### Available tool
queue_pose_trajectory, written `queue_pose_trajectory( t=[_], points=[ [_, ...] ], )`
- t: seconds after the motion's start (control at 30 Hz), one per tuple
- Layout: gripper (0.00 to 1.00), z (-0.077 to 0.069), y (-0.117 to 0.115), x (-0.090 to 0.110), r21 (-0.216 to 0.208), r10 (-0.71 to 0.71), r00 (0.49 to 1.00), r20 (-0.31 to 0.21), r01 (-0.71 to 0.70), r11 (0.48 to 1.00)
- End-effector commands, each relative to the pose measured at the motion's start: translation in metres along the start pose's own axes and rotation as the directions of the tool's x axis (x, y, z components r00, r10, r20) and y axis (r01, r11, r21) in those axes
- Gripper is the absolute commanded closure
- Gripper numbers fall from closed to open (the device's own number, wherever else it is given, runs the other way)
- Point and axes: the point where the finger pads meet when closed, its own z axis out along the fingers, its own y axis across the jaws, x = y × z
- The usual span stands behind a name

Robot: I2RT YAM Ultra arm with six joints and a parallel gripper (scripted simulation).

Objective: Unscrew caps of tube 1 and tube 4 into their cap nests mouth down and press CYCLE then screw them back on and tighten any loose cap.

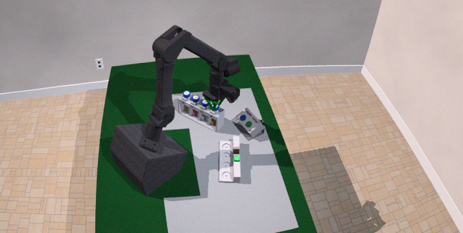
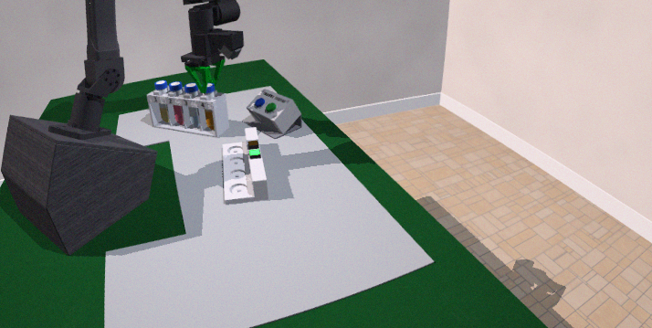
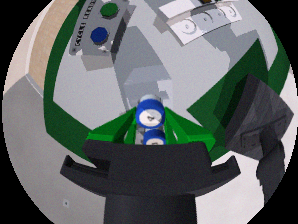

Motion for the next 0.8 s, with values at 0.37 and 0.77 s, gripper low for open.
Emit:
queue_pose_trajectory(
  t=[0.37,0.77],
  points=[
    [1.00,-0.0019,0.0022,-0.0005,-0.010,0.375,0.927,-0.002,-0.375,0.927],
    [0.51,-0.0012,0.0022,-0.0004,-0.010,0.337,0.941,-0.001,-0.337,0.941]
  ],
)
